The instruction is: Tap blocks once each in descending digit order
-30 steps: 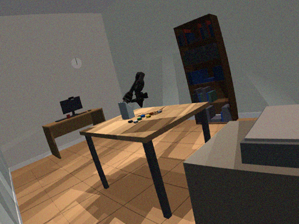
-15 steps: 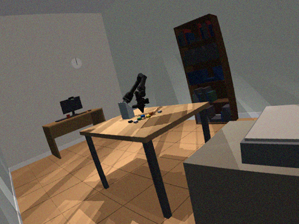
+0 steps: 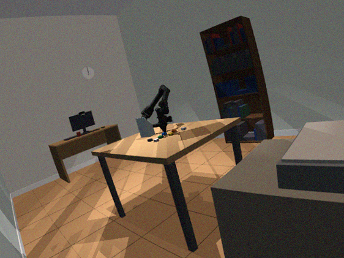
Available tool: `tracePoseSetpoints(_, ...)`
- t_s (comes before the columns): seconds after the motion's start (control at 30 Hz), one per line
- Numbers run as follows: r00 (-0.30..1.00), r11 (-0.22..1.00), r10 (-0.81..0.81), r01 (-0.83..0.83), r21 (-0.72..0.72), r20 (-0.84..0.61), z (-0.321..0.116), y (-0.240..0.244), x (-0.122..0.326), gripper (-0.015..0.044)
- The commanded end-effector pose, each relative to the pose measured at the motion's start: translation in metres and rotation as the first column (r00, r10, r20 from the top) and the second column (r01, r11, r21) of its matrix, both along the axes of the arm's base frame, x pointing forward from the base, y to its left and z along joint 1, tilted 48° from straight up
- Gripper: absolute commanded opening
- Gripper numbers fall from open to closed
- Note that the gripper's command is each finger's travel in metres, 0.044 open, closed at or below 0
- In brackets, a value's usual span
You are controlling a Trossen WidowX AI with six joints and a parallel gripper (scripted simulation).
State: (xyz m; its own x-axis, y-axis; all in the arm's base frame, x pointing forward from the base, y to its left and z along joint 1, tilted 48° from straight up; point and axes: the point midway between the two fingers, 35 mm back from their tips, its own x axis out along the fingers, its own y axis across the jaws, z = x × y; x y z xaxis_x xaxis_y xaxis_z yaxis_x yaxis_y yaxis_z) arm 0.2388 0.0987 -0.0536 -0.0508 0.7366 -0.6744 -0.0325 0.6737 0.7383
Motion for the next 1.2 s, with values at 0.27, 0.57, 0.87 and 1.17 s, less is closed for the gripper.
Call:
tracePoseSetpoints(0.27, 1.0, 1.0, -0.001, 0.001, 0.002, -0.01, 0.015, -0.017, -0.002, 0.002)
tracePoseSetpoints(0.57, 1.0, 1.0, -0.003, 0.003, -0.005, -0.011, 0.053, -0.062, 0.005, 0.002)
tracePoseSetpoints(0.87, 1.0, 1.0, -0.001, 0.001, 0.0, -0.011, 0.071, -0.079, 0.003, 0.002)
tracePoseSetpoints(1.17, 1.0, 1.0, -0.001, 0.001, -0.001, -0.008, 0.063, -0.086, 0.072, 0.002)
